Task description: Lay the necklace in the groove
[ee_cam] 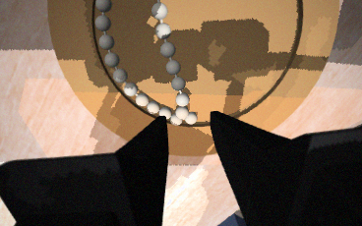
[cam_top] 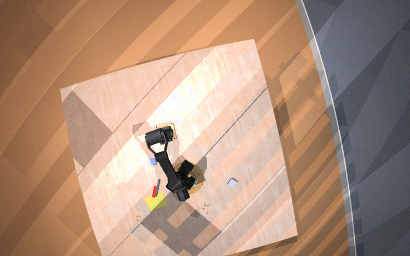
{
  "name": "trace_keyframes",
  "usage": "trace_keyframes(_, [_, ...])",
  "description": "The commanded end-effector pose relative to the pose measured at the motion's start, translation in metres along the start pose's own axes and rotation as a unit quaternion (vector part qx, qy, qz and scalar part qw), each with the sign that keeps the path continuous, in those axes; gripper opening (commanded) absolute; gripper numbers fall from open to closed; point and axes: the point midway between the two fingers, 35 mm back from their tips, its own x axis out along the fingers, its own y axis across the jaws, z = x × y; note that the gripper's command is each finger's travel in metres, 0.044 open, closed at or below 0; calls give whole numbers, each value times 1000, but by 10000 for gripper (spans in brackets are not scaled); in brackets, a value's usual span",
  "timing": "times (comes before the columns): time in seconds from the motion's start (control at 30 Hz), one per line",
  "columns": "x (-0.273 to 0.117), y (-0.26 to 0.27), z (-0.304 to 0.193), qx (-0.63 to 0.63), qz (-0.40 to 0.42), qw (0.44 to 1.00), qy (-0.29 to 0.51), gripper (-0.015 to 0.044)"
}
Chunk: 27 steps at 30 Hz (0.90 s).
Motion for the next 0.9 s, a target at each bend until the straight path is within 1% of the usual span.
trace_keyframes(0.0, [-1,1,0,-29,0,1000,1,120])
trace_keyframes(0.1, [0,1,0,-29,0,1000,1,120])
trace_keyframes(0.27, [15,1,0,-29,0,1000,1,120])
trace_keyframes(0.3, [6,-1,2,-25,-3,1000,-4,120])
trace_keyframes(0.4, [8,-1,2,-26,-2,1000,-3,120])
trace_keyframes(0.87, [30,0,0,-28,-1,1000,0,120])
